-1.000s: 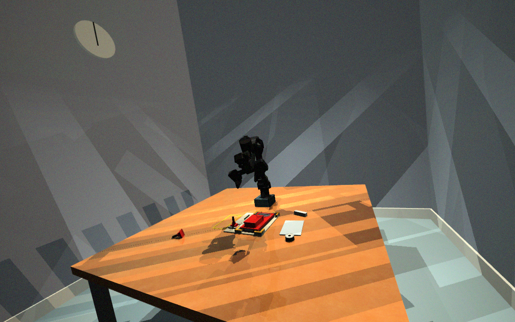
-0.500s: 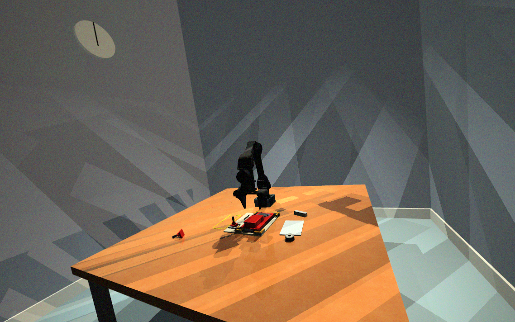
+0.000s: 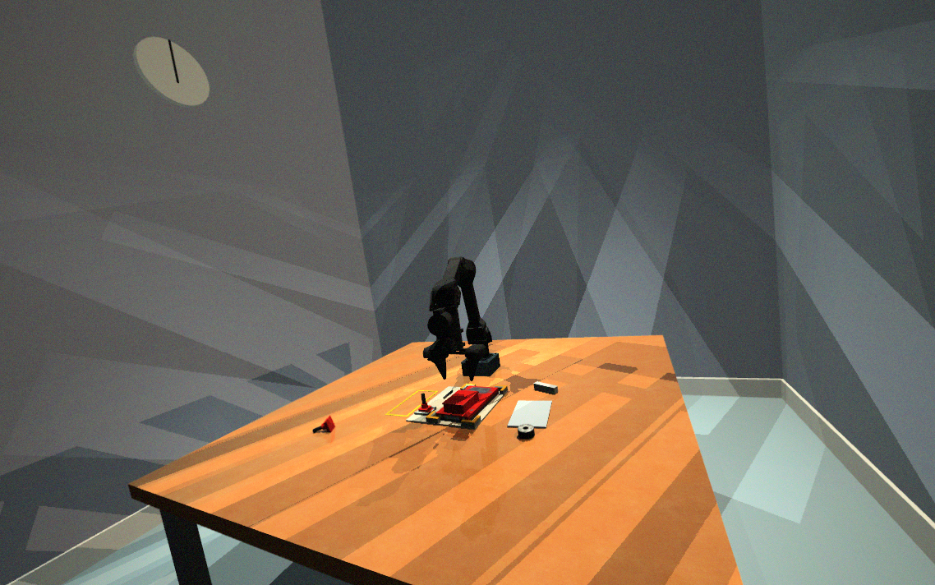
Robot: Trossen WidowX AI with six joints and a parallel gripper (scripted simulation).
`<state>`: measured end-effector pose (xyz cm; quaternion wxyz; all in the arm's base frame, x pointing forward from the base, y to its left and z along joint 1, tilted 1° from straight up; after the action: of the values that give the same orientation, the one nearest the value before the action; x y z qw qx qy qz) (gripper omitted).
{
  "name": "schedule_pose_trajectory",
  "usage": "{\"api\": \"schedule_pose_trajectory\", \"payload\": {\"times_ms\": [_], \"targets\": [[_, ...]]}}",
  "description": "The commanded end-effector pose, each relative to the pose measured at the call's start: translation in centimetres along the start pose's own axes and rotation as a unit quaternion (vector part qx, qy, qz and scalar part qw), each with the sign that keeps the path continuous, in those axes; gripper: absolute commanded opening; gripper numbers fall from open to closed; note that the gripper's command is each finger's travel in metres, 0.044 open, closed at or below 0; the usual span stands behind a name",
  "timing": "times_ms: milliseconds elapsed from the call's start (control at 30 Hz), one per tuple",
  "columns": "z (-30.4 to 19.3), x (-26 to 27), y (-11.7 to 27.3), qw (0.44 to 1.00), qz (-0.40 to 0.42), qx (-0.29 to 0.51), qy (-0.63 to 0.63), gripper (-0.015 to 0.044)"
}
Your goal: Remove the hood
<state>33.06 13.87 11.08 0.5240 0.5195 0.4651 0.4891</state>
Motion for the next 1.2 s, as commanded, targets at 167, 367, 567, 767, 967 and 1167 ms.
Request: {"api": "schedule_pose_trajectory", "payload": {"times_ms": [167,367,567,767,967,1167], "targets": [[0.0,0.1,-1.0,1.0,0.001,0.003,0.001,0.044],[0.0,0.1,-1.6,1.0,0.001,0.003,0.001,0.044],[0.0,0.0,-2.2,1.0,0.001,0.003,0.001,0.044],[0.0,0.0,-2.7,1.0,0.001,0.003,0.001,0.044],[0.0,0.0,-3.3,1.0,0.001,0.003,0.001,0.044],[0.0,0.0,-3.9,1.0,0.001,0.003,0.001,0.044]]}}
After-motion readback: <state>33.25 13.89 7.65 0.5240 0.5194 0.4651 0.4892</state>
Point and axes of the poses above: the point midway between the two fingers, 35 mm back from their tips, its own y axis back along the fingers, its own x axis across the jaws, z = x × y, the point moved 2 cm from there along y, back along the fingers, and after that the axes turned 11 degrees about -y, right-handed, at the moved point
